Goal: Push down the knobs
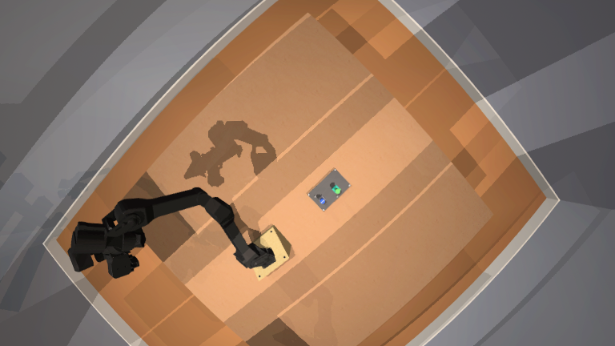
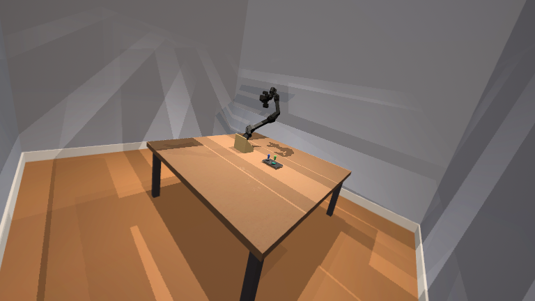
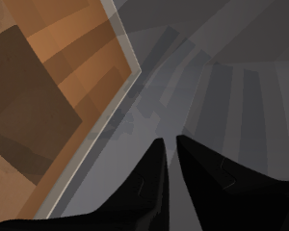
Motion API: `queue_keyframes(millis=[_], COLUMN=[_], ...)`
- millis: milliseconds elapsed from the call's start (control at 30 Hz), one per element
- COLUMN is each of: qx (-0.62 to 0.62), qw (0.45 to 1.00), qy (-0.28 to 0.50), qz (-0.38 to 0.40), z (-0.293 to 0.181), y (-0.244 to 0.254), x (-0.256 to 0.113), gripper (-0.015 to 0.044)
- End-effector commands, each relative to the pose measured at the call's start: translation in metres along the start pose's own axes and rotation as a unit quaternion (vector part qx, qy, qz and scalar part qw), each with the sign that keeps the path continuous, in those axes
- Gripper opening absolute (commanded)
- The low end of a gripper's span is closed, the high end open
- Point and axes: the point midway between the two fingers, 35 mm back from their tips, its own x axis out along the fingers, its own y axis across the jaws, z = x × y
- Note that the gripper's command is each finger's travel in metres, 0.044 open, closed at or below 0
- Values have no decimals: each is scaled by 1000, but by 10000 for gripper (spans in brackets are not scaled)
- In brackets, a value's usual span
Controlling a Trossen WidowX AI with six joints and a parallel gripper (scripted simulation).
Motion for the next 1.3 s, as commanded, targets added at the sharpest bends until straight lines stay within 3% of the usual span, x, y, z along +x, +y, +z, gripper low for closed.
queue_keyframes(millis=[0, 533, 967, 1267], qx=[6, -21, -61, -128], qw=[998, 948, 861, 798], qy=[-53, -306, -500, -586], qz=[-25, -84, -71, -58], z=[31, 184, 298, 349], y=[-13, -45, -25, 15], x=[0, -43, -137, -210], gripper=[0, 0, 0, 0])
